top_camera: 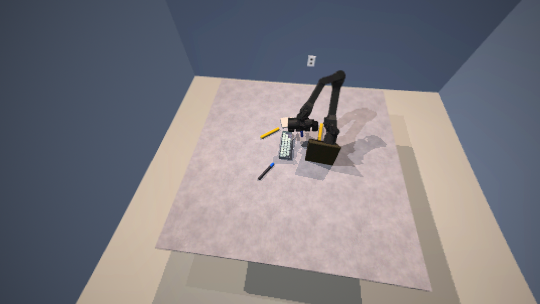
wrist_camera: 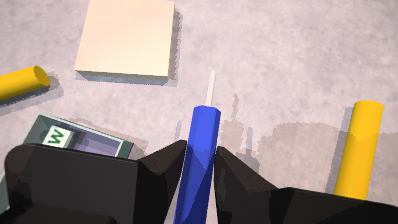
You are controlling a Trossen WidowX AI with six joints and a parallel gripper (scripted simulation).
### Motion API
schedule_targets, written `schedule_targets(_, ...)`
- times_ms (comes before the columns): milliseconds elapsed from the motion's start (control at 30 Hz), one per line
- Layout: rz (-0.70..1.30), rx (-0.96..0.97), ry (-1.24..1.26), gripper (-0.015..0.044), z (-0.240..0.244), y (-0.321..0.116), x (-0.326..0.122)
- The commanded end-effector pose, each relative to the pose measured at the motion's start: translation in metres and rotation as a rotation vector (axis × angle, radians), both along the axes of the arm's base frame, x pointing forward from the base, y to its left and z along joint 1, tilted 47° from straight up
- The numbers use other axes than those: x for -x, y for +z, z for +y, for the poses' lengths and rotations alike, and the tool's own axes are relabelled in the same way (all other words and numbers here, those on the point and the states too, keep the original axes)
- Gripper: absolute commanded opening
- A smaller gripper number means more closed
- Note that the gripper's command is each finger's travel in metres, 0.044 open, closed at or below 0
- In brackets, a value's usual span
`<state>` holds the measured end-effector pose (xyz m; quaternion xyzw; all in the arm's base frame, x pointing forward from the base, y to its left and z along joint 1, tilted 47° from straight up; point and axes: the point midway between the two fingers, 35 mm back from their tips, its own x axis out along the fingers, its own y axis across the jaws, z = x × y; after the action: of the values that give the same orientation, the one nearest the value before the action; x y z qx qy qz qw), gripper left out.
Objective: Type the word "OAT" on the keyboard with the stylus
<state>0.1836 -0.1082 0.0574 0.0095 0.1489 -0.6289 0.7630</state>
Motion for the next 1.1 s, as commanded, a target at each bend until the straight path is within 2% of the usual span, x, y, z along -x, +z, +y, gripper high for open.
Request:
schedule_targets(0,-0.012,0.004,0.003,0.0000,0.001,0.004,-0.001)
schedule_targets(467,0.225,-0.293,-0.078,0.0000,0.019,-0.032,-0.023)
schedule_targets(1067,0.506,-0.747,-0.170,0.0000,0.065,-0.064,-0.047)
